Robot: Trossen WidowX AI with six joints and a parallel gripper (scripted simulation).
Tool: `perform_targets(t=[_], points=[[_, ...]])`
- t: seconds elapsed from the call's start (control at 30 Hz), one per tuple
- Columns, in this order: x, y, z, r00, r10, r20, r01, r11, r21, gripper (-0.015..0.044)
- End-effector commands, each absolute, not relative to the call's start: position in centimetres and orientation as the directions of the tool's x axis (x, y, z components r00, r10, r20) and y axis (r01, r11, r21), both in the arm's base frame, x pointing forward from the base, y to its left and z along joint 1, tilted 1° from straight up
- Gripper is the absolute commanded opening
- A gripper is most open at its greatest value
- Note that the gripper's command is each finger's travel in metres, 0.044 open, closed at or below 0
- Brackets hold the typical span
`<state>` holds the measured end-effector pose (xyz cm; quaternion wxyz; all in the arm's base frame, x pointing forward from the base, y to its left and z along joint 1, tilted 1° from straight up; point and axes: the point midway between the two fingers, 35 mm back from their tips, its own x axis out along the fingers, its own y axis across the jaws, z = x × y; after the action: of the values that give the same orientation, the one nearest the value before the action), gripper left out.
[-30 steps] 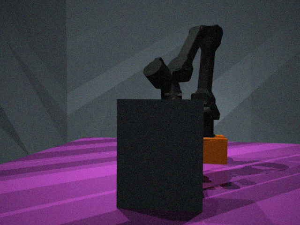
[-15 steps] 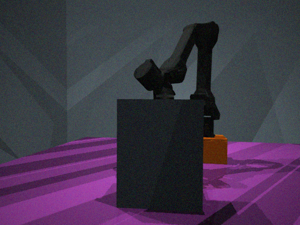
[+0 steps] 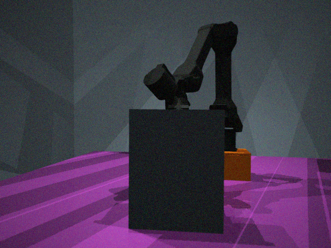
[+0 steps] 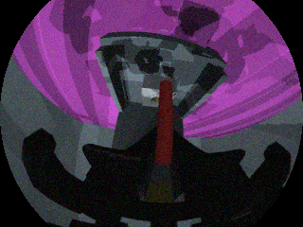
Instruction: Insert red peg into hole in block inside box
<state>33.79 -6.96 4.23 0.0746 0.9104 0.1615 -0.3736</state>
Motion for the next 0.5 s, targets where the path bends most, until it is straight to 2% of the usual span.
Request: perform_targets(t=[0.0, 0.47], points=[[34.99, -6.88, 4.41, 0.674, 0.234, -0.701, 0.345, -0.938, 0.019, 0.0], [35.79, -6.41, 4.43, 0.675, 0.234, -0.7, 0.345, -0.939, 0.018, 0.0]])
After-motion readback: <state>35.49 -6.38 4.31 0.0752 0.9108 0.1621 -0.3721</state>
